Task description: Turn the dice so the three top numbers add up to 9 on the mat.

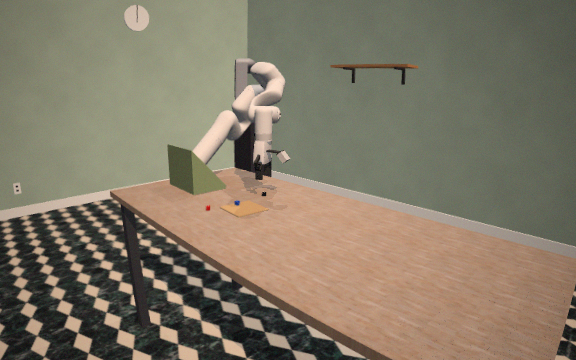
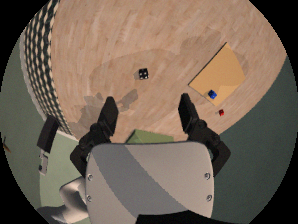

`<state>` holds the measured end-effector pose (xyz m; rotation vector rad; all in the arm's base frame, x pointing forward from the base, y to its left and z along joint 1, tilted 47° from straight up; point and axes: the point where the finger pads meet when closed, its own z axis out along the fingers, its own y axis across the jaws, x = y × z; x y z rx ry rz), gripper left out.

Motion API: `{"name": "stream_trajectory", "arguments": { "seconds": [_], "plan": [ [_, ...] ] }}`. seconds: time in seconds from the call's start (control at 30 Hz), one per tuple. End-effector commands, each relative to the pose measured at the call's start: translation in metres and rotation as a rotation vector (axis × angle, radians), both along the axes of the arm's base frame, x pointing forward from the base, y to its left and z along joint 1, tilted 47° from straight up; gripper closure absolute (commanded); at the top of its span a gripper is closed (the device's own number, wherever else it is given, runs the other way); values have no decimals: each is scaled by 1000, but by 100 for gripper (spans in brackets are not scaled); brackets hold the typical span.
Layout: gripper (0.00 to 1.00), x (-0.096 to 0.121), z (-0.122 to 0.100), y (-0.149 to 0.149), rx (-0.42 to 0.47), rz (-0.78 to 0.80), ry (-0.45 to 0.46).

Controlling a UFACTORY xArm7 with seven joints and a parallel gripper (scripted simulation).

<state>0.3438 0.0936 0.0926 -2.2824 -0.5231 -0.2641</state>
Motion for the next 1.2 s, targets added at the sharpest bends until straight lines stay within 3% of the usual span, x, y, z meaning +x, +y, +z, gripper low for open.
{"name": "stream_trajectory", "arguments": {
  "seconds": [0.0, 0.1, 0.13, 1.17],
  "plan": [
    [0, -2, 5, 4, -2, 63, -83],
    [0, -2, 5, 4, -2, 69, -89],
    [69, -2, 5, 4, -2, 69, -89],
    [69, -2, 5, 4, -2, 69, -89]
  ]
}}
